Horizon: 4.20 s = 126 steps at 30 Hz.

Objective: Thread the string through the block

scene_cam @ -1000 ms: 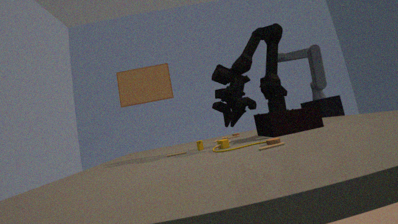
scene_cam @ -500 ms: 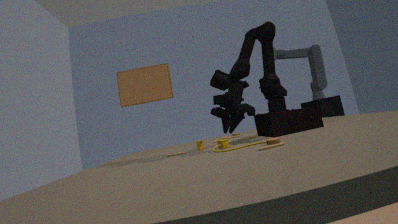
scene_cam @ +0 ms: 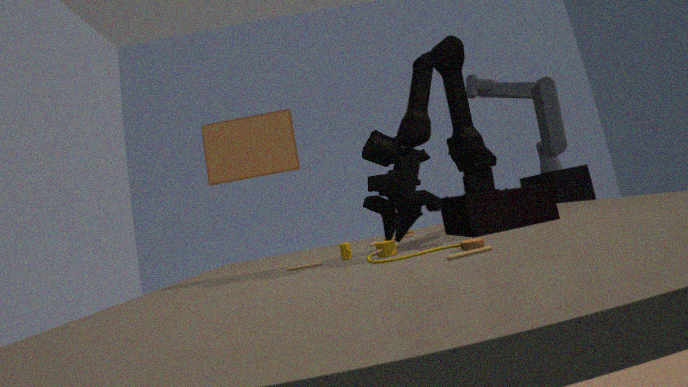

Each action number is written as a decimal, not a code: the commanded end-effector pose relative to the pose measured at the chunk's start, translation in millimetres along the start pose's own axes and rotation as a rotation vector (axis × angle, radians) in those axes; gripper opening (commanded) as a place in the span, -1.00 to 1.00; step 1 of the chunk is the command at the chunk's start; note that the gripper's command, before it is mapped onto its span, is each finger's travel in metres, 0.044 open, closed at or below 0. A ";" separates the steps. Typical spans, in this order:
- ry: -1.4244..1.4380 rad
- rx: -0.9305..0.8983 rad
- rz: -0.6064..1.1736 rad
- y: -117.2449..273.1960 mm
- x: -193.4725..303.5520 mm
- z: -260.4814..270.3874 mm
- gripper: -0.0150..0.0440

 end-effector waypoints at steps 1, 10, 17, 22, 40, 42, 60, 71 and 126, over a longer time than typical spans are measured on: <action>-0.006 -0.002 0.019 -8.8 6.4 1.7 -0.07; -0.006 -0.002 0.019 -15.7 8.1 2.5 -0.07; -0.006 -0.002 0.019 -15.7 8.1 2.5 -0.07; -0.006 -0.002 0.019 -15.7 8.1 2.5 -0.07; -0.006 -0.002 0.019 -15.7 8.1 2.5 -0.07; -0.006 -0.002 0.019 -15.7 8.1 2.5 -0.07; -0.006 -0.002 0.019 -15.7 8.1 2.5 -0.07; -0.006 -0.002 0.019 -15.7 8.1 2.5 -0.07; -0.015 0.011 -0.036 -17.0 1.7 1.4 -0.49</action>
Point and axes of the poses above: the point midway between the two fingers, 35 mm back from their tips, its own y axis back along the fingers, its own z axis across the jaws, x = y × z, the point moved 4 cm from there along y, back along the fingers, and after that the axes turned 5 degrees about y, right-handed, at the moved point
